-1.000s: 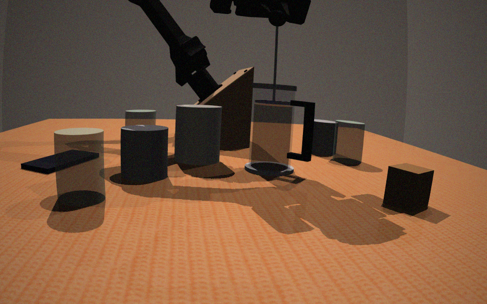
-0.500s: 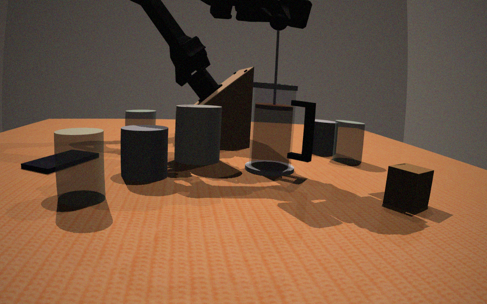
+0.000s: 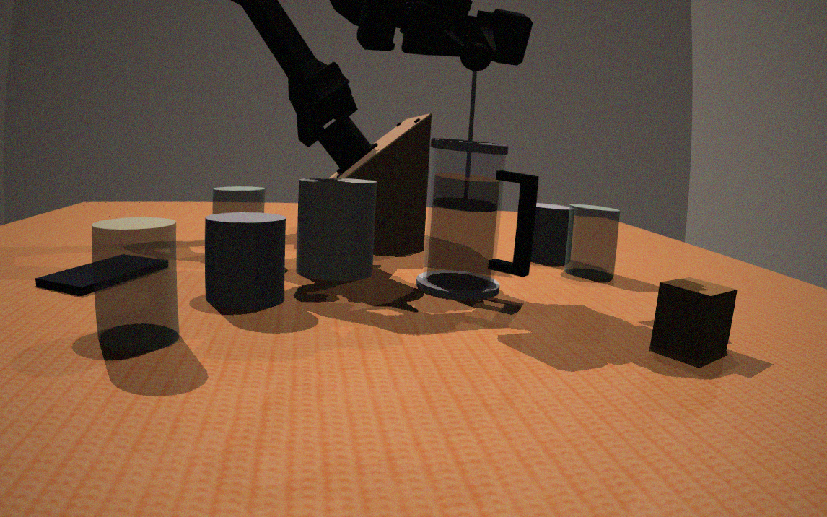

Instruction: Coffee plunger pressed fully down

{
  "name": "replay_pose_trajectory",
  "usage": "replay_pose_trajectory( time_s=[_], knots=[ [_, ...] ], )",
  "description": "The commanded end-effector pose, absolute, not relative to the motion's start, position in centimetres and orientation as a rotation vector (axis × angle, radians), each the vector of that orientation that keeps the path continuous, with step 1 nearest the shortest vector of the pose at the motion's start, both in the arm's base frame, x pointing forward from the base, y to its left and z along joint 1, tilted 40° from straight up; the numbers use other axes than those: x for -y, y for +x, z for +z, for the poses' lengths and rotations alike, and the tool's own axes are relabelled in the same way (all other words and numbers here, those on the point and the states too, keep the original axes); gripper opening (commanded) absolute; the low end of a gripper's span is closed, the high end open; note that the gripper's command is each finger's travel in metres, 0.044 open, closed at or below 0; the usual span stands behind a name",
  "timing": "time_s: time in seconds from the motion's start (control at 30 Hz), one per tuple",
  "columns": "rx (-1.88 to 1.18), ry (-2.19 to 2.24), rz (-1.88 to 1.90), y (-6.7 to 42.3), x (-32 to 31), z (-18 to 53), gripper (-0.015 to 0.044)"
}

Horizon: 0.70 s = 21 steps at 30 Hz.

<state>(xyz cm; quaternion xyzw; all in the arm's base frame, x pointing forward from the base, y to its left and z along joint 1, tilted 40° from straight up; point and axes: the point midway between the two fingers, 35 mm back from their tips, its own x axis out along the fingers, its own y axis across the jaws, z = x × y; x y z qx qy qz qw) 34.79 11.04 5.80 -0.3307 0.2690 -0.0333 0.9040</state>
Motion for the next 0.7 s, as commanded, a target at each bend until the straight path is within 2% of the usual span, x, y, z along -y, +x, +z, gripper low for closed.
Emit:
replay_pose_trajectory(
  time_s=[0.0, 0.67],
  knots=[
    [-0.597, -0.701, -0.072, 34.4, -9.9, 4.0, 0.0119],
    [-0.593, -0.704, -0.072, 34.8, -7.7, 1.6, 0.0119]
  ],
)
